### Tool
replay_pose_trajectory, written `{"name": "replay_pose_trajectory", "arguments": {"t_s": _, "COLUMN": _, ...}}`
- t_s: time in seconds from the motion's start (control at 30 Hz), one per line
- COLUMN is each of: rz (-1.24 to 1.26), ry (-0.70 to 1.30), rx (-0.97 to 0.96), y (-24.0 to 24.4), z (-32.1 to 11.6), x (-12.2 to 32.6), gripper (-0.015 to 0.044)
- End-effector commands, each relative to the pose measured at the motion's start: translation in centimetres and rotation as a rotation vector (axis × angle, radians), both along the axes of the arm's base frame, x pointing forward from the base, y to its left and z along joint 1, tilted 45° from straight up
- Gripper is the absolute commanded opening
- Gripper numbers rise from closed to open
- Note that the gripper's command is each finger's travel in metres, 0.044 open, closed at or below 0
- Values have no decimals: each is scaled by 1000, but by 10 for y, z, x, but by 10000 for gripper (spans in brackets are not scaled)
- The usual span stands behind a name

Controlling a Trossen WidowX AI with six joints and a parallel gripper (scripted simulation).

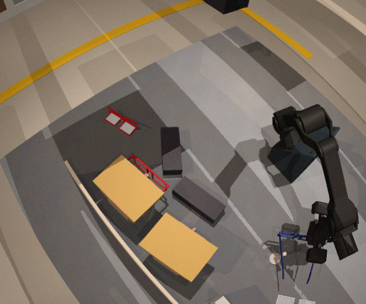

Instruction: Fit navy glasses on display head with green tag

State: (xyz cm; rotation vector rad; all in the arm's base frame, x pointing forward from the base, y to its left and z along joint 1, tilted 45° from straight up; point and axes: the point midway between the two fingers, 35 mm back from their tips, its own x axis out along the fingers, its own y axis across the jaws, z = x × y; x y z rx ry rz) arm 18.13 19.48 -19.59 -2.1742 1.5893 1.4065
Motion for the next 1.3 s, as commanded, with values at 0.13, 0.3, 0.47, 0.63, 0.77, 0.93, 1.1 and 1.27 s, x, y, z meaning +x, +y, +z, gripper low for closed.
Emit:
{"name": "replay_pose_trajectory", "arguments": {"t_s": 0.13, "rz": -5, "ry": 3, "rx": 6, "y": 4, "z": -3, "x": -9, "gripper": 0}}
{"name": "replay_pose_trajectory", "arguments": {"t_s": 0.3, "rz": -5, "ry": 4, "rx": 6, "y": 6, "z": -5, "x": -12, "gripper": 0}}
{"name": "replay_pose_trajectory", "arguments": {"t_s": 0.47, "rz": -5, "ry": 4, "rx": 6, "y": 8, "z": -7, "x": -15, "gripper": 0}}
{"name": "replay_pose_trajectory", "arguments": {"t_s": 0.63, "rz": -5, "ry": 4, "rx": 7, "y": 10, "z": -9, "x": -17, "gripper": 0}}
{"name": "replay_pose_trajectory", "arguments": {"t_s": 0.77, "rz": -5, "ry": 4, "rx": 7, "y": 11, "z": -10, "x": -19, "gripper": 0}}
{"name": "replay_pose_trajectory", "arguments": {"t_s": 0.93, "rz": -5, "ry": 4, "rx": 7, "y": 9, "z": -8, "x": -17, "gripper": 0}}
{"name": "replay_pose_trajectory", "arguments": {"t_s": 1.1, "rz": -5, "ry": 4, "rx": 7, "y": 9, "z": -8, "x": -17, "gripper": 0}}
{"name": "replay_pose_trajectory", "arguments": {"t_s": 1.27, "rz": -5, "ry": 4, "rx": 7, "y": 9, "z": -8, "x": -17, "gripper": 0}}
